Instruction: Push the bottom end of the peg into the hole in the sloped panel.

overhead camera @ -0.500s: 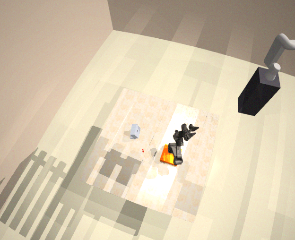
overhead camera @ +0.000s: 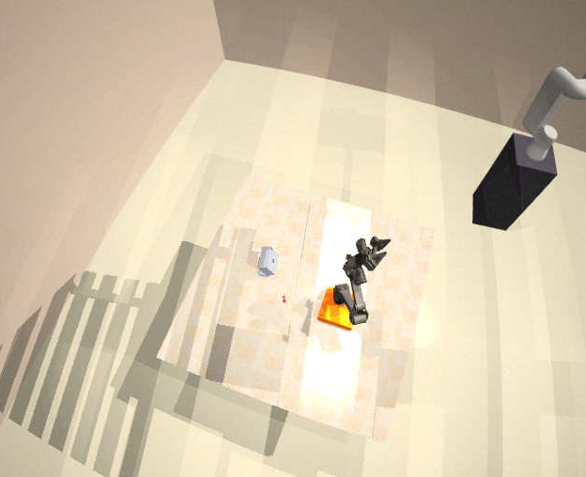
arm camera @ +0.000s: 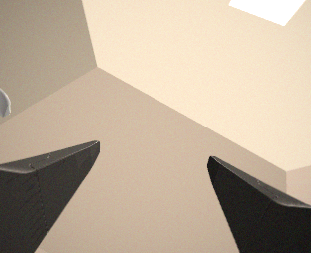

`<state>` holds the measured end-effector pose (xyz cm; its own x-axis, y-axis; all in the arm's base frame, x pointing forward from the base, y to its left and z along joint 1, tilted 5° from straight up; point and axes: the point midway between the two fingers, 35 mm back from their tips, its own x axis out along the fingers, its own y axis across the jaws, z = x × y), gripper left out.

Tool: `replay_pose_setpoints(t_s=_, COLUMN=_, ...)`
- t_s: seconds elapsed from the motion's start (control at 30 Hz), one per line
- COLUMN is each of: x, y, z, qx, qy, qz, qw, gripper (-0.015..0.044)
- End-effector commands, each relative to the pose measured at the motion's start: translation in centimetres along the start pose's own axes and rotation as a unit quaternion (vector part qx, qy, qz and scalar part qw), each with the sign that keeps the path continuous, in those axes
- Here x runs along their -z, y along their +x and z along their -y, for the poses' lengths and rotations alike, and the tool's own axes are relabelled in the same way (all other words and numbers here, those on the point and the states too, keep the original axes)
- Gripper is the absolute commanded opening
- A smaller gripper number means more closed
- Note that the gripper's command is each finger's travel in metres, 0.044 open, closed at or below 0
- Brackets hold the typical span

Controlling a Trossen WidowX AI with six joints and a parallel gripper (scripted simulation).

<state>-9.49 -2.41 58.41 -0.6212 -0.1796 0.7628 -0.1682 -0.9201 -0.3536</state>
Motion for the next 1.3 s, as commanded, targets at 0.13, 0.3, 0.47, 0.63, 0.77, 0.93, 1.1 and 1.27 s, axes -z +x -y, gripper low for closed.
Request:
replay_pose_setpoints(t_s=0.13, x=-3.2, y=-0.5, z=-2.7, qx=-0.042, qy=0.034, qz=0.058, qw=0.997, gripper=0.0440)
replay_pose_setpoints(t_s=0.3, x=-6.6, y=-1.2, z=-5.1, qx=-0.087, qy=0.060, qz=0.113, qw=0.988, gripper=0.0440)
replay_pose_setpoints(t_s=0.47, x=-10.3, y=-2.7, z=-7.6, qx=-0.138, qy=0.089, qz=0.172, qw=0.971, gripper=0.0440)
replay_pose_setpoints(t_s=0.63, x=-13.4, y=-4.7, z=-9.2, qx=-0.174, qy=0.119, qz=0.223, qw=0.952, gripper=0.0440)
replay_pose_setpoints(t_s=0.77, x=-15.7, y=-6.6, z=-10.3, qx=-0.204, qy=0.142, qz=0.263, qw=0.932, gripper=0.0440)
replay_pose_setpoints(t_s=0.93, x=-18.5, y=-9.2, z=-11.7, qx=-0.250, qy=0.165, qz=0.307, qw=0.903, gripper=0.0440)
replay_pose_setpoints(t_s=1.1, x=-21.5, y=-12.8, z=-13.1, qx=-0.309, qy=0.188, qz=0.355, qw=0.862, gripper=0.0440)
replay_pose_setpoints(t_s=1.27, x=-22.7, y=-15.0, z=-13.3, qx=-0.345, qy=0.213, qz=0.367, qw=0.837, gripper=0.0440)
